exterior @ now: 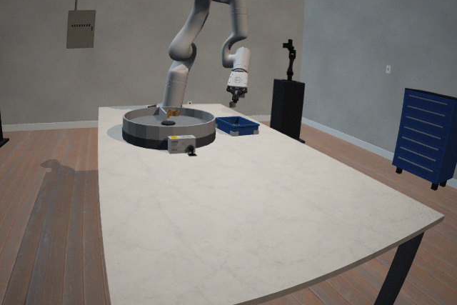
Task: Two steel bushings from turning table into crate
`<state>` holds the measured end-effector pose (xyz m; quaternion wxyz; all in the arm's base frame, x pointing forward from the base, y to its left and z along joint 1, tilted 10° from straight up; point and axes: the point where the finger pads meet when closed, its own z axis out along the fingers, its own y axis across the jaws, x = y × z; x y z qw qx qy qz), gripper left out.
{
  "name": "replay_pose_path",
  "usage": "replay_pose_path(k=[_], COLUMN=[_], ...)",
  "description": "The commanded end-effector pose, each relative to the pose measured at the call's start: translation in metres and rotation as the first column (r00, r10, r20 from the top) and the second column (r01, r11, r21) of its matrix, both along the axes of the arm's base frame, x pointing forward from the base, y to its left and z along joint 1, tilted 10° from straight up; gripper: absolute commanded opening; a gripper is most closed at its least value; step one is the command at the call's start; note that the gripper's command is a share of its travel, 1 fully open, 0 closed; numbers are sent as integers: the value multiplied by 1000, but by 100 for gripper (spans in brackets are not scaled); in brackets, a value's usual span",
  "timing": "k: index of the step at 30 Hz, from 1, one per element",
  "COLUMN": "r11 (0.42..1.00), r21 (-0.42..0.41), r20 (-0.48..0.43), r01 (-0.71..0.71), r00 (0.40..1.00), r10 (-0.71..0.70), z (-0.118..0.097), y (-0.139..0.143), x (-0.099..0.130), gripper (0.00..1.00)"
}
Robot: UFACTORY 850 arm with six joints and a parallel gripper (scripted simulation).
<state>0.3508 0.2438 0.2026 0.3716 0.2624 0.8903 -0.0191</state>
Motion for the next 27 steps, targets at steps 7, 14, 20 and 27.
replay_pose_path(k=[7, 14, 20, 27], r11=[1000, 1000, 1000, 1000], r21=[1, 1, 1, 1], r20=[2, 2, 2, 2], r01=[0, 0, 0, 0], r00=[1000, 1000, 1000, 1000], r10=[0, 0, 0, 0], z=[-41, -52, -52, -53], y=[5, 7, 7, 7], x=[6, 7, 7, 7], gripper=[0, 0, 0, 0])
